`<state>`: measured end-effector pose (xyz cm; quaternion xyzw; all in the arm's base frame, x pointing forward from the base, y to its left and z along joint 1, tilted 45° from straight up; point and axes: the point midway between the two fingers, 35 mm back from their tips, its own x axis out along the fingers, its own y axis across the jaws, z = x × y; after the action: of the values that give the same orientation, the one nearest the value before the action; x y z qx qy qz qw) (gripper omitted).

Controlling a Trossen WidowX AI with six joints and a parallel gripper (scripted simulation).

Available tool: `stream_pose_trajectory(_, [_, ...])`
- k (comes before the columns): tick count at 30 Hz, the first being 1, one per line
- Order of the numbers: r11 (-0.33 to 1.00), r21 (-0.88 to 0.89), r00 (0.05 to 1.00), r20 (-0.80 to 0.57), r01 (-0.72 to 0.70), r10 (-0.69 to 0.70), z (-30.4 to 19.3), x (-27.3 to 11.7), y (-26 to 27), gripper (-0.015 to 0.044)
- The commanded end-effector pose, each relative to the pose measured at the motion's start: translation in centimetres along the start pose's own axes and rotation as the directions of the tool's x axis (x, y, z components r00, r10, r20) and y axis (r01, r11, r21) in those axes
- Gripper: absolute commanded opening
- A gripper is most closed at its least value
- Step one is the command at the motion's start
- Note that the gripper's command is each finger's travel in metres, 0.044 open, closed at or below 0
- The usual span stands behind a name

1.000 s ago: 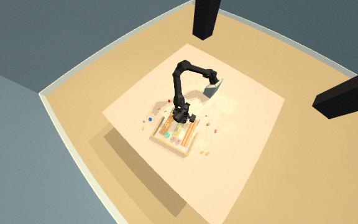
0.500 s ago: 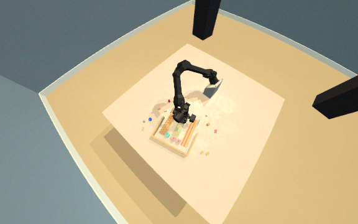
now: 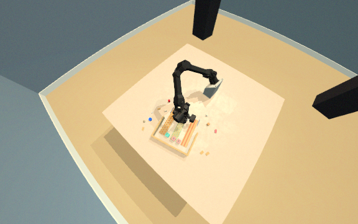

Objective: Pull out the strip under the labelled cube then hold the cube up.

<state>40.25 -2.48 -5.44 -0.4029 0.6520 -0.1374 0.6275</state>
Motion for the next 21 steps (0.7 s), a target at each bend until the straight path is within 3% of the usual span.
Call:
stream_pose_trajectory(1, [1.0, 0.0, 1.0, -0.002, 0.004, -0.004, 0.0, 0.2, -0.1, 0.0])
stream_pose_trajectory(21, [1.0, -0.001, 1.0, -0.003, 0.004, -0.004, -2.0, 0.3, 0.1, 0.0])
